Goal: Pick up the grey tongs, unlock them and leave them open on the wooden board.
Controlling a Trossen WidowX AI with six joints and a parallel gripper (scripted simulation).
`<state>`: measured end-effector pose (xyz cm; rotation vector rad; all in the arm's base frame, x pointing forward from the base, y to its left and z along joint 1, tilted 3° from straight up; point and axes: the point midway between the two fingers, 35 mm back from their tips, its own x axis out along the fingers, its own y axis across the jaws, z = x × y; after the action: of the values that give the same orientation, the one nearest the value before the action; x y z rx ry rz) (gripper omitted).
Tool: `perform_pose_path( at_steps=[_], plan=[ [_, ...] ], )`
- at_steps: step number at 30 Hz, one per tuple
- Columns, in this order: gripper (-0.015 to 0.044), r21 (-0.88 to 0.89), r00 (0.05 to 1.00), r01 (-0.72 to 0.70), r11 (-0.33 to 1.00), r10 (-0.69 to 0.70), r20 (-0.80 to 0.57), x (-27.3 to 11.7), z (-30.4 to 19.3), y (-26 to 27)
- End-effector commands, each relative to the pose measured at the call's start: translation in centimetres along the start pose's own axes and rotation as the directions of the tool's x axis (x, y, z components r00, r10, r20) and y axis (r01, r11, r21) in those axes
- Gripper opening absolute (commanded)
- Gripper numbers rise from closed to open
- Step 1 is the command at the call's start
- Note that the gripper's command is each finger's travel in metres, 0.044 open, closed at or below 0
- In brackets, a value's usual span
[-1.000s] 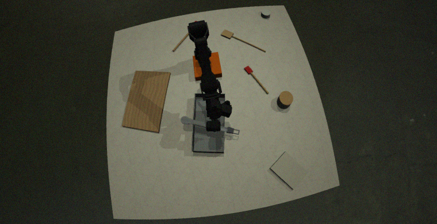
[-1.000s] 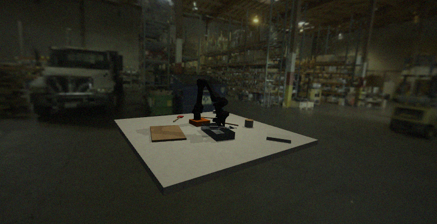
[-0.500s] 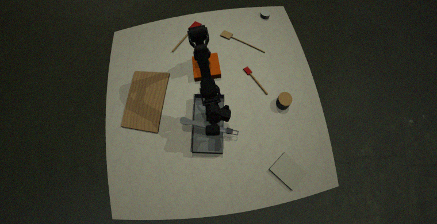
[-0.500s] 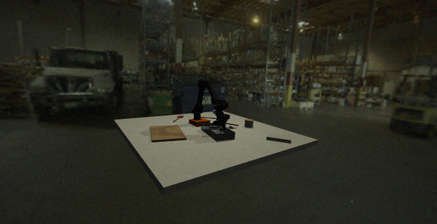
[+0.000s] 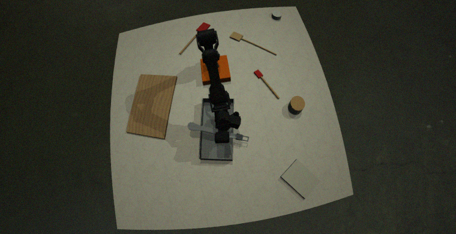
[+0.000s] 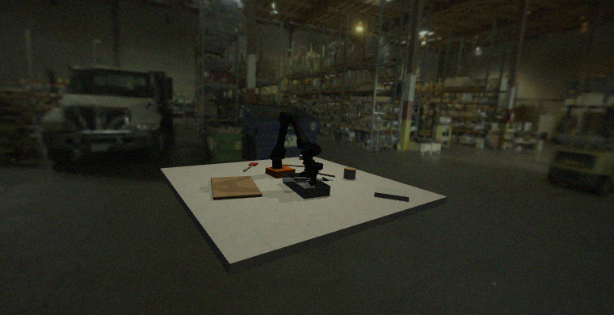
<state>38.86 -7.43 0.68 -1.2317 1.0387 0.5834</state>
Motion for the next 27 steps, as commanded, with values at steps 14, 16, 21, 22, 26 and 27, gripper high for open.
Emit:
perform_pose_path(
  at_steps=[14,16,21,22,26,27],
  plan=[
    [-0.0063,0.000,1.000,-0.001,1.000,0.001,0.000,0.0,0.0,0.0],
    [-0.0115,0.000,1.000,-0.001,1.000,0.001,0.000,-0.3,0.0,-0.2],
    [-0.0150,-0.003,1.000,0.002,1.000,-0.002,0.002,-4.3,0.1,-2.7],
    [-0.0150,-0.003,1.000,0.003,1.000,-0.003,0.003,-5.6,0.1,-3.4],
    [-0.0150,-0.004,1.000,0.003,1.000,-0.003,0.004,-6.7,0.1,-3.9],
    [-0.0150,-0.004,1.000,0.003,1.000,-0.003,0.004,-6.7,0.1,-3.9]
  ],
)
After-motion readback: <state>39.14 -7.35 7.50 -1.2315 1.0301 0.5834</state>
